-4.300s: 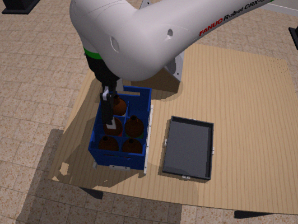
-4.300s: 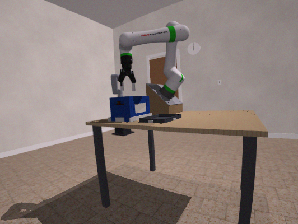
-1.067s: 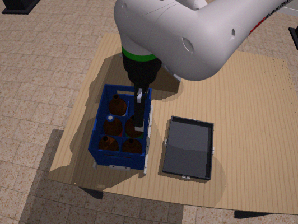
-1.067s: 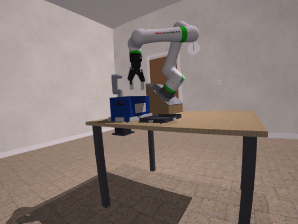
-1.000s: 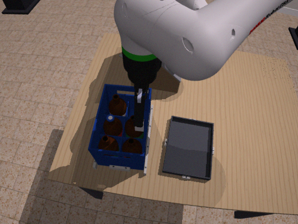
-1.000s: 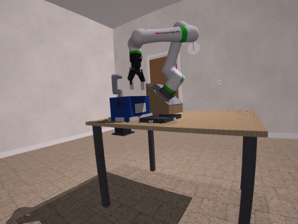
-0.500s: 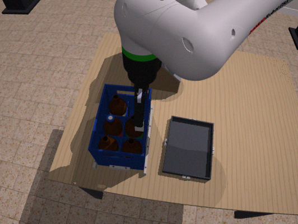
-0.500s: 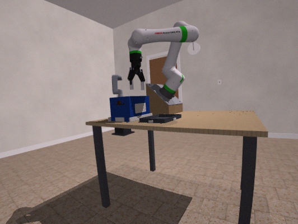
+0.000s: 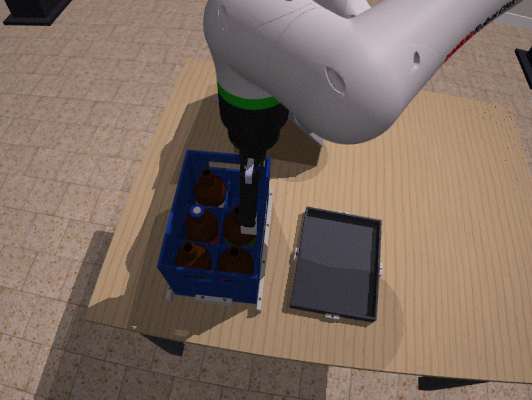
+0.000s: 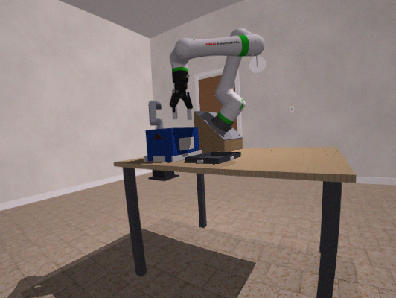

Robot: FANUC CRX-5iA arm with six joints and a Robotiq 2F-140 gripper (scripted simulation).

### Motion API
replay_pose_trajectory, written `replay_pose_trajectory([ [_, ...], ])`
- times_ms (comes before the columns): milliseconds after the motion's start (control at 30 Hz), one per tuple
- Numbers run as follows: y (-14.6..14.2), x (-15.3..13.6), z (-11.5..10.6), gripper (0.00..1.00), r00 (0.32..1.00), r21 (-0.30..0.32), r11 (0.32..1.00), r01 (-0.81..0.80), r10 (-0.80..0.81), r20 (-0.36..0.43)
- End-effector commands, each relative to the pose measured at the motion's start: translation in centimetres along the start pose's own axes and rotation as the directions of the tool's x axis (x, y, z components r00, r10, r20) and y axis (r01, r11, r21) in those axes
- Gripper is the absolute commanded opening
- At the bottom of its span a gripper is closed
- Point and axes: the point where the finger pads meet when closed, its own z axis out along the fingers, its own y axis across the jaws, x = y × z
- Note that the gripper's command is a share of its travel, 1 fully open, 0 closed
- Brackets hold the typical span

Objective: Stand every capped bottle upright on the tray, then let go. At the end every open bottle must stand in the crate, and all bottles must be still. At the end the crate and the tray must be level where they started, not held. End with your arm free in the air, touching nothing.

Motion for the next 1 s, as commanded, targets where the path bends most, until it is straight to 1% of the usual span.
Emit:
replay_pose_trajectory([
  [0,0.0,0.0,0.0,1.00,1.000,0.000,1.000,0.000,0.000,0.000],
  [67,0.0,0.0,0.0,1.00,1.000,0.000,1.000,0.000,0.000,0.000],
  [100,0.0,0.3,0.0,0.38,1.000,0.000,1.000,0.013,-0.013,0.000],
  [567,-0.4,5.0,0.5,0.38,0.982,0.000,0.982,0.191,-0.191,0.000],
  [667,-0.4,5.1,0.5,0.38,0.980,0.000,0.980,0.197,-0.197,-0.002],
  [967,-0.5,8.1,0.7,0.38,0.951,0.000,0.951,0.308,-0.308,-0.001],
])
